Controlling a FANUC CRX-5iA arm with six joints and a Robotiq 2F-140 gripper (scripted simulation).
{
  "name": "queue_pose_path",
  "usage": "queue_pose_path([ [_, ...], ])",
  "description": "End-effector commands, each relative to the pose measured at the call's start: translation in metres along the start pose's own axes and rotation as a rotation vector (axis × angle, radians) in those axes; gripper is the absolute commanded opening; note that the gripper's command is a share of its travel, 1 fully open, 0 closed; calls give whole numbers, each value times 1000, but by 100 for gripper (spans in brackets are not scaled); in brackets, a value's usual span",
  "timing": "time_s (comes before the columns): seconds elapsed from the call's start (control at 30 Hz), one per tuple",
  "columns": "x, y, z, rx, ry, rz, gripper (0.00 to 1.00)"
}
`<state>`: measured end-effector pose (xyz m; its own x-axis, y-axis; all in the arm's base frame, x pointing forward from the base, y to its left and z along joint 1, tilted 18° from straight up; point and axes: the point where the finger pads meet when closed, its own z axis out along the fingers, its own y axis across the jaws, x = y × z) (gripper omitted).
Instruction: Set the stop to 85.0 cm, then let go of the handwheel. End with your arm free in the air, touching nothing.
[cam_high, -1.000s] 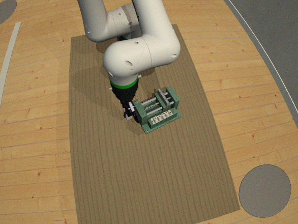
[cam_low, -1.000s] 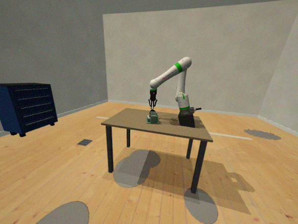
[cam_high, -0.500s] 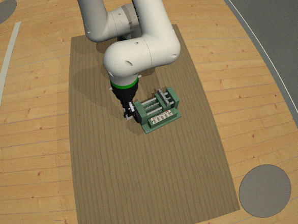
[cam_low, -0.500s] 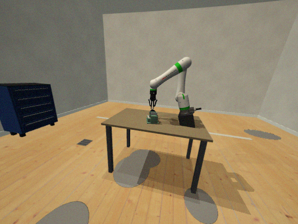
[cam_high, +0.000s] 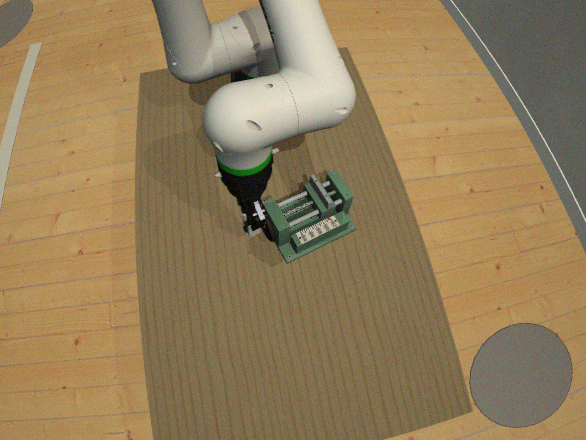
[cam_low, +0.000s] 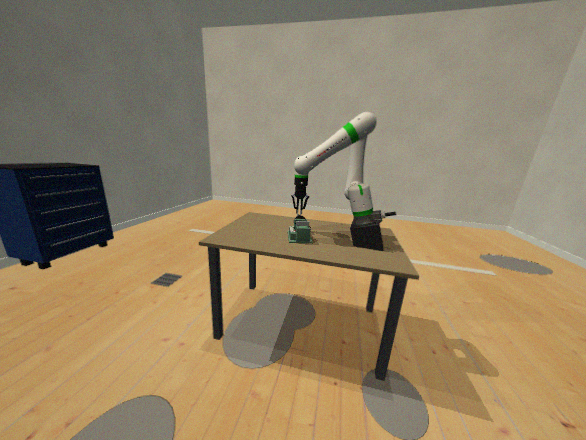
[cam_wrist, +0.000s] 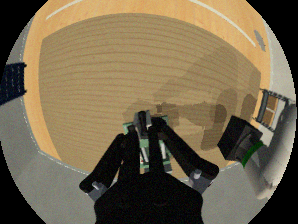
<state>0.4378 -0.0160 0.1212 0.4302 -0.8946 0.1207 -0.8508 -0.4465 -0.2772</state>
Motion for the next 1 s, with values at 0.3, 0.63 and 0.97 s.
queue_pose_path([
  [0.3, 0, -3, 1, 0, 0, 0, 4],
  [0.63, 0, -7, 2, 0, 0, 0, 4],
  [0.97, 0, -11, 5, 0, 0, 0, 4],
])
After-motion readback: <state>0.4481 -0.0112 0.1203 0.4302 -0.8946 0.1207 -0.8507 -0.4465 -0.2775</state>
